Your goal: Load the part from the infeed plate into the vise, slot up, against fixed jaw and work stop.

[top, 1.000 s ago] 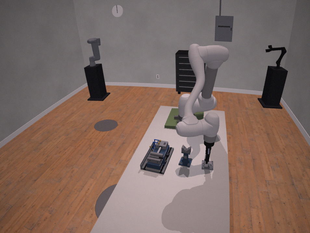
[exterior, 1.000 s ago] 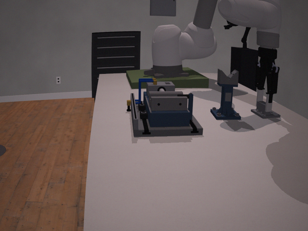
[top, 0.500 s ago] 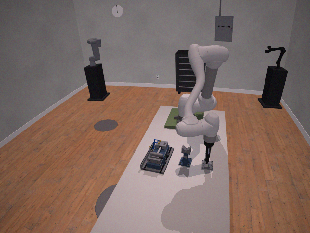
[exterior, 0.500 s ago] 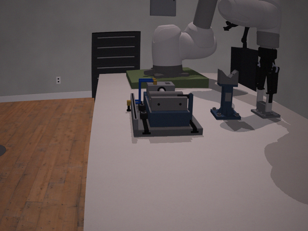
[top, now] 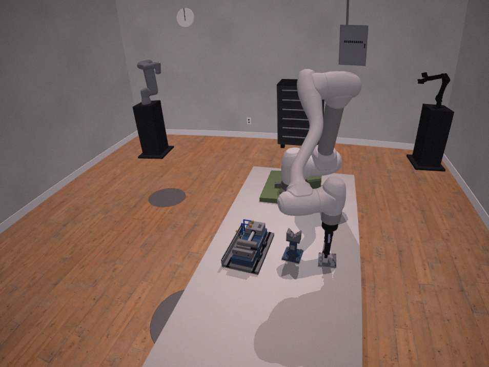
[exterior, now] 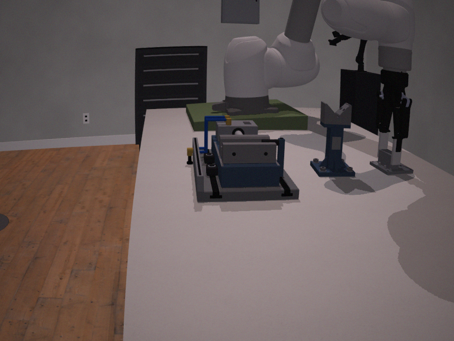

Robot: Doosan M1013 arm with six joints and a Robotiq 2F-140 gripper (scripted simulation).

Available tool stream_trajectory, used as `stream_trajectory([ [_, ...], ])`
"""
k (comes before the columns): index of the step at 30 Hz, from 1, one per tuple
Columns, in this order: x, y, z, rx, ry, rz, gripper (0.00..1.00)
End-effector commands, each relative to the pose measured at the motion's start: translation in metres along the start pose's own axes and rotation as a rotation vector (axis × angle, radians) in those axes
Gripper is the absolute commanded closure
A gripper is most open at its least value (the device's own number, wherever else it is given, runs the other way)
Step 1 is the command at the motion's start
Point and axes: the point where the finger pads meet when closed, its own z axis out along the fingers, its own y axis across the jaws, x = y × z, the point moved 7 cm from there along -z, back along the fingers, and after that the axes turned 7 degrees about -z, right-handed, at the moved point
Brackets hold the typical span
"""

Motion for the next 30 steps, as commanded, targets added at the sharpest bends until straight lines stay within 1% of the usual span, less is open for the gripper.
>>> stream_trajectory([
  [1,0.0,0.0,0.0,0.0,0.0,0.0,1.0],
  [8,0.0,0.0,-0.002,0.0,0.0,0.0,1.0],
  [14,0.0,0.0,-0.008,0.0,0.0,0.0,1.0],
  [23,0.0,0.0,-0.024,0.0,0.0,0.0,1.0],
  [25,0.0,0.0,-0.024,0.0,0.0,0.0,1.0],
  [30,0.0,0.0,-0.039,0.0,0.0,0.0,1.0],
])
